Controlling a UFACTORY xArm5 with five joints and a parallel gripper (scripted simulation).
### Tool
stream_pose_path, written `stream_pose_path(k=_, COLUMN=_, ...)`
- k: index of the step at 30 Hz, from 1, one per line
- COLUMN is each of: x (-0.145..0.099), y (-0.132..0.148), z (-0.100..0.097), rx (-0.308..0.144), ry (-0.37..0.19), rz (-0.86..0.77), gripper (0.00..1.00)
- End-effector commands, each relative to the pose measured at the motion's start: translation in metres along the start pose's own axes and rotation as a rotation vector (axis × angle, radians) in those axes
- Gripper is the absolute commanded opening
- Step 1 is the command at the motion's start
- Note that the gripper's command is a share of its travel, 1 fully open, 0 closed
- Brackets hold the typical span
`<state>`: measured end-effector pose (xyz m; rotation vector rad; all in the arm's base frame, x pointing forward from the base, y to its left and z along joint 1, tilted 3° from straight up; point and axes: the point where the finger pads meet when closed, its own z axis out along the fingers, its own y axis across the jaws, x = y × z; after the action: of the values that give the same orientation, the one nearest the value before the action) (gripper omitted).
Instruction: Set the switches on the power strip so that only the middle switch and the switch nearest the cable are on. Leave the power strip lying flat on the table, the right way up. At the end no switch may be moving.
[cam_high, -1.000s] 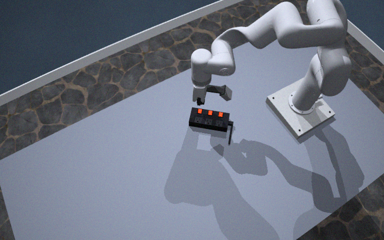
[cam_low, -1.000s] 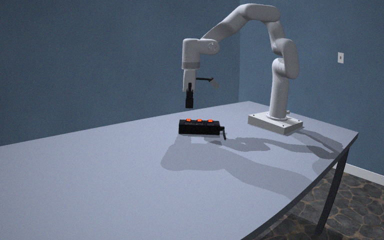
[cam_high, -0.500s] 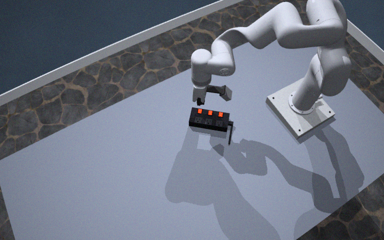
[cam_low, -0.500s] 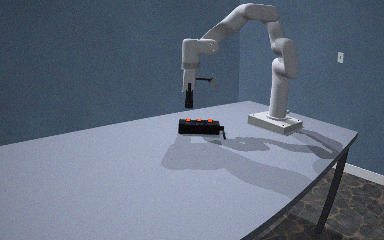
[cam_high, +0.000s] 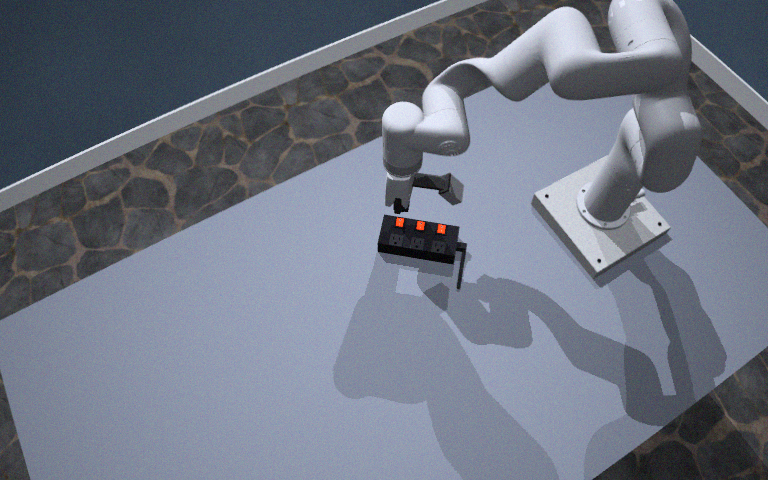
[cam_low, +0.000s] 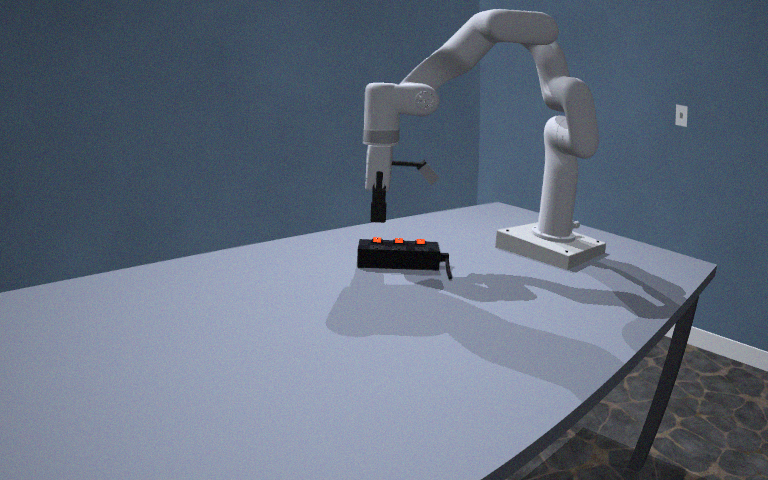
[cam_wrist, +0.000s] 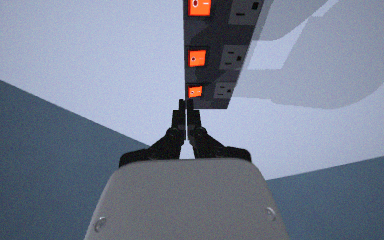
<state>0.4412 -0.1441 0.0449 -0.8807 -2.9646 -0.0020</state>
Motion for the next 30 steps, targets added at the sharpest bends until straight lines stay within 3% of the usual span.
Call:
stream_pose_path(k=1, x=-0.001, y=0.001, z=0.005, rx=-0.001, ry=-0.004, rz=0.0, gripper=0.0)
stream_pose_path(k=30, x=-0.001, y=0.002, z=0.029, rx=-0.001, ry=-0.004, rz=0.0, gripper=0.0)
